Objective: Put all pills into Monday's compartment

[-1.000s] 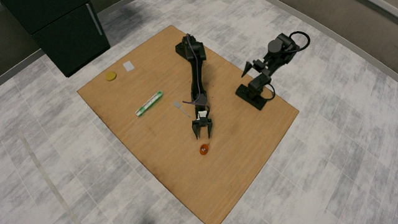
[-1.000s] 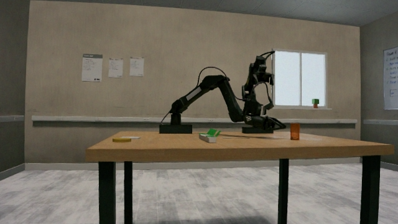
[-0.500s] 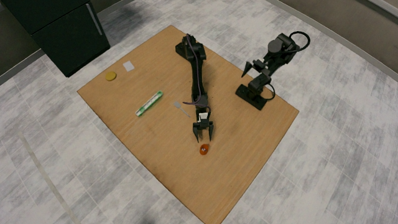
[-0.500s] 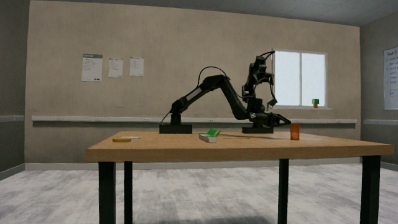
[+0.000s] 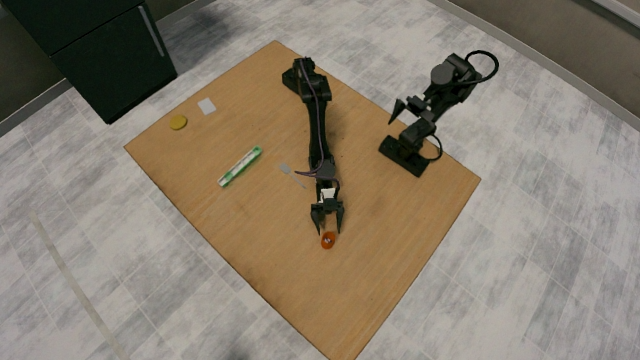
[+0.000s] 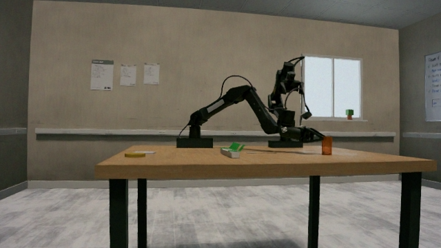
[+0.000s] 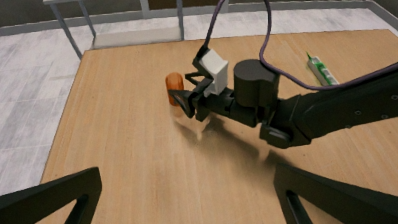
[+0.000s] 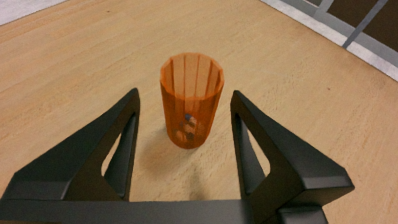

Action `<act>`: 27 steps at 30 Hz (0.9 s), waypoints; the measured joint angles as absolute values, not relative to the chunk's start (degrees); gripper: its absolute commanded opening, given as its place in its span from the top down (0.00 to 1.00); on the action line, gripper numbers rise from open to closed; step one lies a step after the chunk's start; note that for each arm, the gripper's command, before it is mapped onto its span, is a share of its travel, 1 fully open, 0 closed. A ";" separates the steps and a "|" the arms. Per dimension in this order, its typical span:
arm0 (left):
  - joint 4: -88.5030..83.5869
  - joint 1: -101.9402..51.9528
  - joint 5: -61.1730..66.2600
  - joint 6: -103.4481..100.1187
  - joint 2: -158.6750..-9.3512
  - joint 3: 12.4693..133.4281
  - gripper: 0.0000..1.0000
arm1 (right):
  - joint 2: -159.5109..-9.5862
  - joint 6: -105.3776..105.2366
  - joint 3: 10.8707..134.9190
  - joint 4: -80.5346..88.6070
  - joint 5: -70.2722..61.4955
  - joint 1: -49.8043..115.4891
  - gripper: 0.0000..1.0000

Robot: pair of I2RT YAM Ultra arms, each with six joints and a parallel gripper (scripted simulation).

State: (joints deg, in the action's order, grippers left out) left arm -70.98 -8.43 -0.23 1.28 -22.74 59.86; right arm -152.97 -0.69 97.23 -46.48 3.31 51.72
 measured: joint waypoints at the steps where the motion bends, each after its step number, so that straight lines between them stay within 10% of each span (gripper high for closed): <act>1: -70.98 -8.43 -0.23 1.28 -22.74 59.86 0.00 | -153.25 -0.69 97.82 -46.24 3.31 51.68 0.35; 27: -70.98 -8.43 -0.23 1.28 -22.74 59.86 0.00 | -157.03 -0.67 105.30 -41.85 3.29 51.42 0.35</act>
State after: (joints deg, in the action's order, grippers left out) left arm -70.98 -8.43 -0.23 1.28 -22.74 59.86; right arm -157.03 -0.67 105.30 -41.85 3.29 51.42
